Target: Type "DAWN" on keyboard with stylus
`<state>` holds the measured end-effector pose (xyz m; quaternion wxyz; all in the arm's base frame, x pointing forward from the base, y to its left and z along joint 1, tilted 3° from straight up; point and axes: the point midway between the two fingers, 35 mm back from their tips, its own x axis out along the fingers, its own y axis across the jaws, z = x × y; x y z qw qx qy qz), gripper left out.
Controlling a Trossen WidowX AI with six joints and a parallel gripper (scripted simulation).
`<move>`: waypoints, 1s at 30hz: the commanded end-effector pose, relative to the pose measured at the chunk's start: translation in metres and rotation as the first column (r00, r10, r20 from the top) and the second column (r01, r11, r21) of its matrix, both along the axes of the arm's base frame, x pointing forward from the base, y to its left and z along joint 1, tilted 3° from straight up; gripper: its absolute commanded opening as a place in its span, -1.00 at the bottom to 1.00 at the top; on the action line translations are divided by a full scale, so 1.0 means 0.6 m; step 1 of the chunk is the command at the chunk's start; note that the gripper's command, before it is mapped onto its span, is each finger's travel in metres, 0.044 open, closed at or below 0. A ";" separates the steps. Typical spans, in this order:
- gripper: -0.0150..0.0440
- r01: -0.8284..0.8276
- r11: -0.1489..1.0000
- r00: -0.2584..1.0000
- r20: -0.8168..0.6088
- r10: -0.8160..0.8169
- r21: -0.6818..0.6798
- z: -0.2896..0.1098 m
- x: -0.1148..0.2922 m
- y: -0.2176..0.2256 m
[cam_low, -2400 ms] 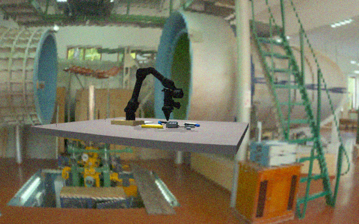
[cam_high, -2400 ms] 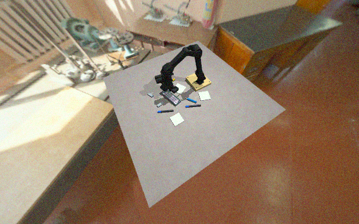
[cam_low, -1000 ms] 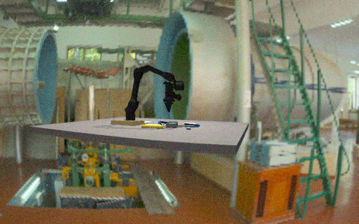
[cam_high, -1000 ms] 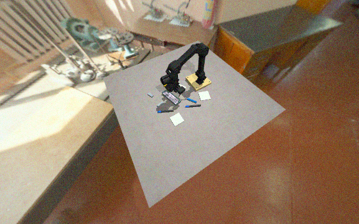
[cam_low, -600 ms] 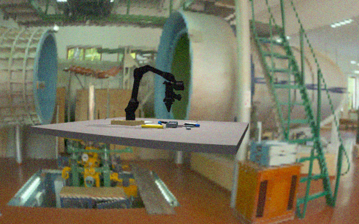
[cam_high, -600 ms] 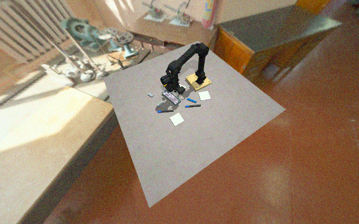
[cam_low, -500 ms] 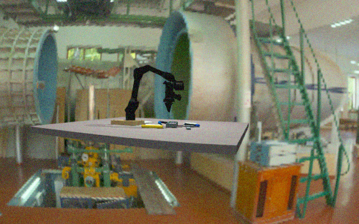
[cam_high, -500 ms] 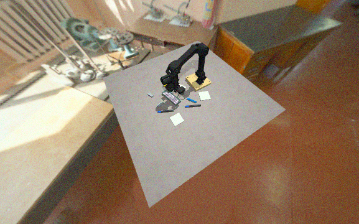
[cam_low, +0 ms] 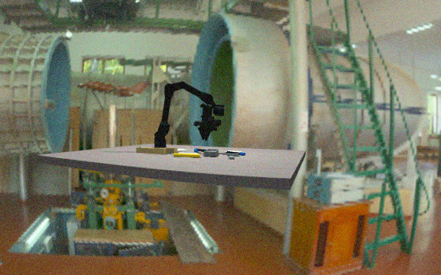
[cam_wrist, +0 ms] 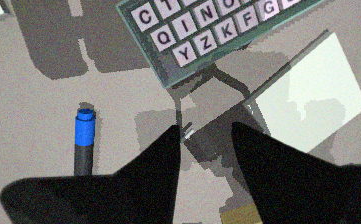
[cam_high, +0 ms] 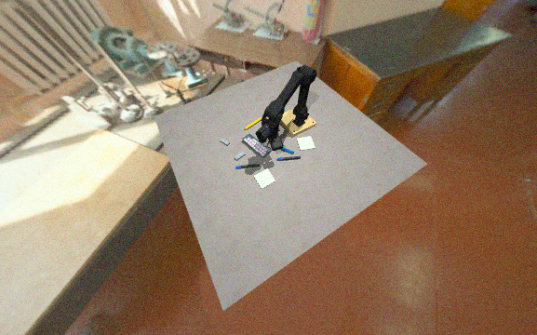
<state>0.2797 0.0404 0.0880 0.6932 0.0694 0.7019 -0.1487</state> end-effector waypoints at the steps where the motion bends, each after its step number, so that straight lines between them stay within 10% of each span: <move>1: 0.02 0.441 0.888 0.888 0.208 -0.410 -0.129 -0.015 -0.062 0.069; 12: 0.02 0.729 0.685 0.617 0.452 -0.645 -0.018 -0.023 -0.113 0.111; 30: 0.02 0.730 0.683 0.615 0.453 -0.646 -0.016 -0.024 -0.114 0.111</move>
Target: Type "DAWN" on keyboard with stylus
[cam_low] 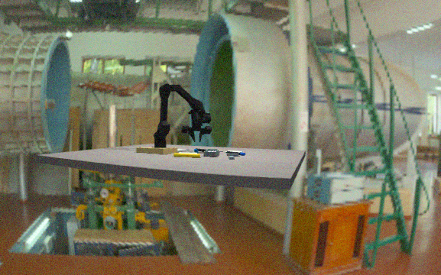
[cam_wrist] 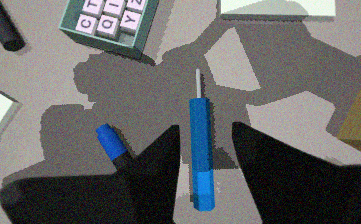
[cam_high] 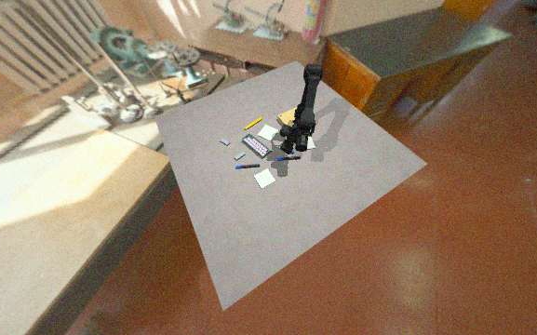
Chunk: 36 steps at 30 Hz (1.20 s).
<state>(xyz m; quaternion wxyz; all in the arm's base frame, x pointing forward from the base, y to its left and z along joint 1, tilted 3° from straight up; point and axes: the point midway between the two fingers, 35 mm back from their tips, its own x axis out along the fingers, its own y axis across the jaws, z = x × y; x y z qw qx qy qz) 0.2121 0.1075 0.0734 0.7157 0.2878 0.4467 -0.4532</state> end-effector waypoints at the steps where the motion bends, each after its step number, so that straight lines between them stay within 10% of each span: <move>1: 0.02 0.013 1.000 1.000 0.016 -0.013 0.001 0.000 -0.001 0.000; 36: 0.02 0.013 1.000 1.000 0.015 -0.013 0.001 -0.046 -0.003 0.002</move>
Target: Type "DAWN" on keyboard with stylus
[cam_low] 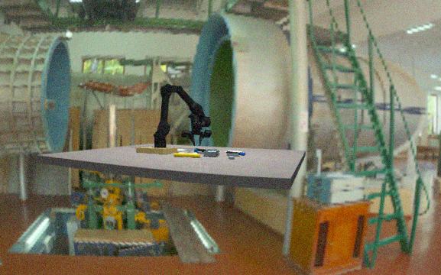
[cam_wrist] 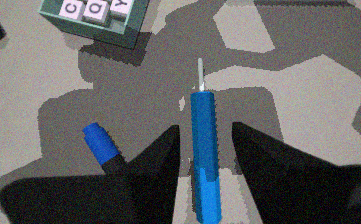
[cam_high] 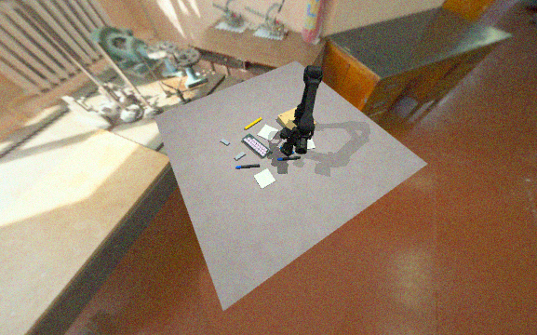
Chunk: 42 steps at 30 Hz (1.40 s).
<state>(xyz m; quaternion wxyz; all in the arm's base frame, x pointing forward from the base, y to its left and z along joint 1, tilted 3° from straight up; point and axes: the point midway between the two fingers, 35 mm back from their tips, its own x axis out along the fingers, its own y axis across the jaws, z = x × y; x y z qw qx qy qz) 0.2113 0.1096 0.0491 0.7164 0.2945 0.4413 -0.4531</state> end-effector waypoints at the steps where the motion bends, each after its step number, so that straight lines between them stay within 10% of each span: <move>1: 0.02 0.004 1.000 1.000 0.001 -0.004 -0.004 -0.007 -0.001 -0.002; 42: 0.02 0.004 1.000 1.000 0.001 -0.004 -0.004 -0.059 -0.003 0.001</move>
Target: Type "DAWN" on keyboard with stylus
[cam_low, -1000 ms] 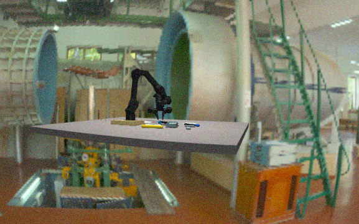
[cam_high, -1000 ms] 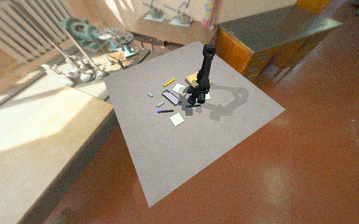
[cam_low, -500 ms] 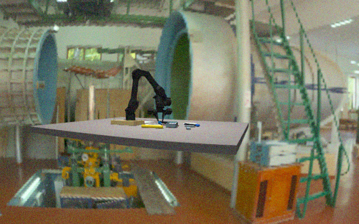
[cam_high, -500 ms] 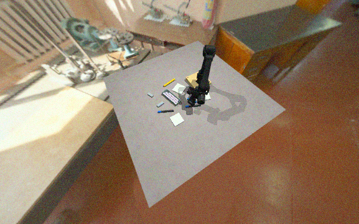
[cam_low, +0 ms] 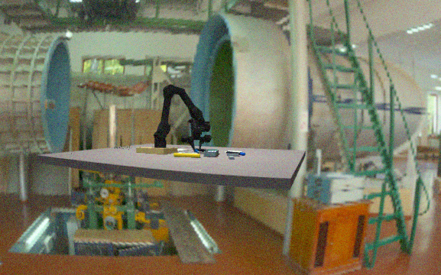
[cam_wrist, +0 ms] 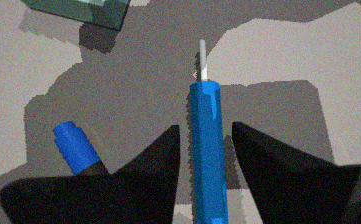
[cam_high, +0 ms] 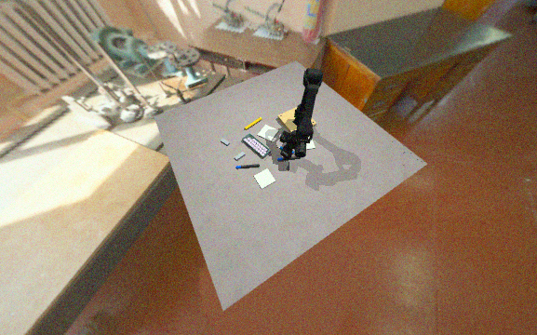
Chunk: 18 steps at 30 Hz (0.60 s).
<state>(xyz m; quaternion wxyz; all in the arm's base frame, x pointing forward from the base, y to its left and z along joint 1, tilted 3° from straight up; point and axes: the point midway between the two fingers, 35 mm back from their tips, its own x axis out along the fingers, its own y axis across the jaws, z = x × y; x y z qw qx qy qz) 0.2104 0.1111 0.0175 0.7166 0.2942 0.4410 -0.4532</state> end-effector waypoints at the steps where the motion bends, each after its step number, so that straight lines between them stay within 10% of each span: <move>1: 0.02 0.005 1.000 1.000 0.000 -0.005 -0.003 -0.006 -0.001 -0.001; 9: -0.43 0.000 1.000 1.000 -0.002 0.000 -0.002 -0.004 -0.001 0.000; 18: -0.49 0.000 1.000 1.000 -0.002 0.000 -0.002 -0.004 -0.001 0.000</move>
